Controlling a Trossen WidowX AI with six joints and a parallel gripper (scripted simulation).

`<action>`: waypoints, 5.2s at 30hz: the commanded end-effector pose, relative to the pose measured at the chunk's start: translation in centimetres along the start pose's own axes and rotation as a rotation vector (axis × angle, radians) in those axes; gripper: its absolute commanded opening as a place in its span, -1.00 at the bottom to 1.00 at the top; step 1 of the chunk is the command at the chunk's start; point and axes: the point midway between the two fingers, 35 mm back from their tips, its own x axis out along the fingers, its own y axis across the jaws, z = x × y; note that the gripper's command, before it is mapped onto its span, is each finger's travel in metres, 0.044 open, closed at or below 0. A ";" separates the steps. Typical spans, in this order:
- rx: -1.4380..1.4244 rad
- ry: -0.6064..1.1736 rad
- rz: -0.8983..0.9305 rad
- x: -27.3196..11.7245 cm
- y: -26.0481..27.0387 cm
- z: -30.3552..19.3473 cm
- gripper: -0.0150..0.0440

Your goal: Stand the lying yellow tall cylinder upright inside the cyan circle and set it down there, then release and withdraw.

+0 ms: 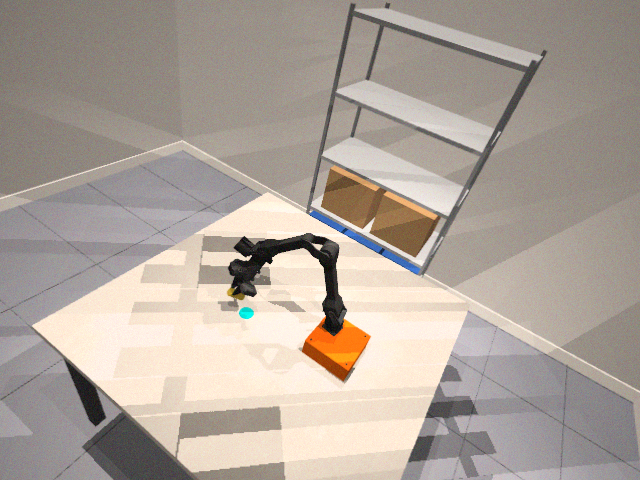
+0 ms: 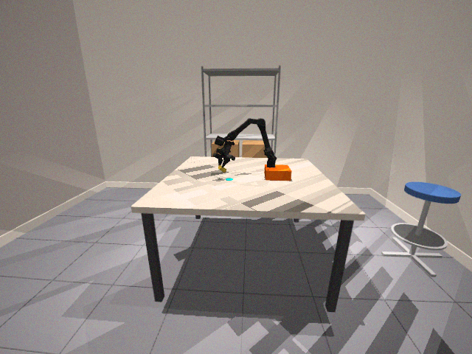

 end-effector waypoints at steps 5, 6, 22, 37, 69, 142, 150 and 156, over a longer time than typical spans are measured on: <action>0.024 -0.059 0.008 0.3 -0.2 -0.1 -0.14; 0.026 -0.066 0.009 0.3 -0.3 -0.1 -0.14; 0.048 -0.173 0.016 0.4 -0.8 -0.2 -0.14; 0.058 -0.272 0.025 0.3 -1.2 -0.3 -0.14; 0.039 -0.475 0.056 -0.7 -1.2 -0.7 -0.14; -0.127 -0.846 0.145 -5.2 2.0 -3.7 -0.14; -0.155 -0.876 0.156 -5.8 2.6 -4.1 -0.14; -0.176 -0.898 0.165 -6.2 3.2 -4.5 -0.14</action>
